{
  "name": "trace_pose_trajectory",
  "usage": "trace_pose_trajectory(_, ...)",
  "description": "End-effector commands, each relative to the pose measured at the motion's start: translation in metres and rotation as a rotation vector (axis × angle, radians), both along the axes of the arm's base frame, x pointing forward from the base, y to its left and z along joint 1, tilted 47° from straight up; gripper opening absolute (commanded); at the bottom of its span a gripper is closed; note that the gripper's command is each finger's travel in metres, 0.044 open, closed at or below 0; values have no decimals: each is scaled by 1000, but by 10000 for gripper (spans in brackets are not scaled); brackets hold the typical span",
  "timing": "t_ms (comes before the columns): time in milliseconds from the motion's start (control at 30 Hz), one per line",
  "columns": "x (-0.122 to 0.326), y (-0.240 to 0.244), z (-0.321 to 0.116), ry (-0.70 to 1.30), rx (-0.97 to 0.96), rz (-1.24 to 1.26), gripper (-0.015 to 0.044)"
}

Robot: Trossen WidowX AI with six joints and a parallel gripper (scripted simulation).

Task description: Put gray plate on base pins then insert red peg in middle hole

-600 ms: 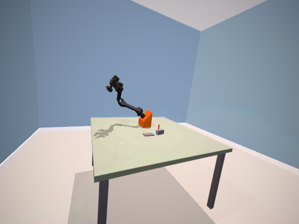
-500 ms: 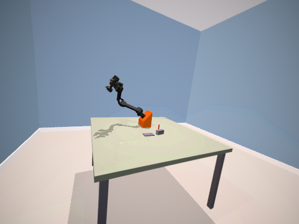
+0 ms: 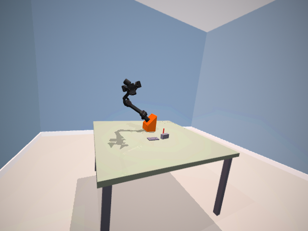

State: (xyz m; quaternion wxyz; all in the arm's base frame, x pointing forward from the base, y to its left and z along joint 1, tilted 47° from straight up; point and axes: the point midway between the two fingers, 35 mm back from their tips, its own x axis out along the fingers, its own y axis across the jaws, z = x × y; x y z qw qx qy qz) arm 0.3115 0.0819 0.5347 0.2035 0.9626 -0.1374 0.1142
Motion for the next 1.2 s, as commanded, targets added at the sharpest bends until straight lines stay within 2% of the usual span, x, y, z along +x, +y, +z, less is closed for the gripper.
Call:
trace_pose_trajectory(0, 26, 22, -29, 111, -108, 15, 440)
trace_pose_trajectory(300, 93, 71, -152, 533, -468, 35, 440)
trace_pose_trajectory(600, 120, 95, -303, 1011, -870, 103, 440)
trace_pose_trajectory(900, 96, 87, -449, 1518, -1280, 227, 440)
trace_pose_trajectory(1067, 68, 70, -508, 1797, -1484, 312, 440)
trace_pose_trajectory(1167, 37, 50, -538, 2009, -1624, 384, 440)
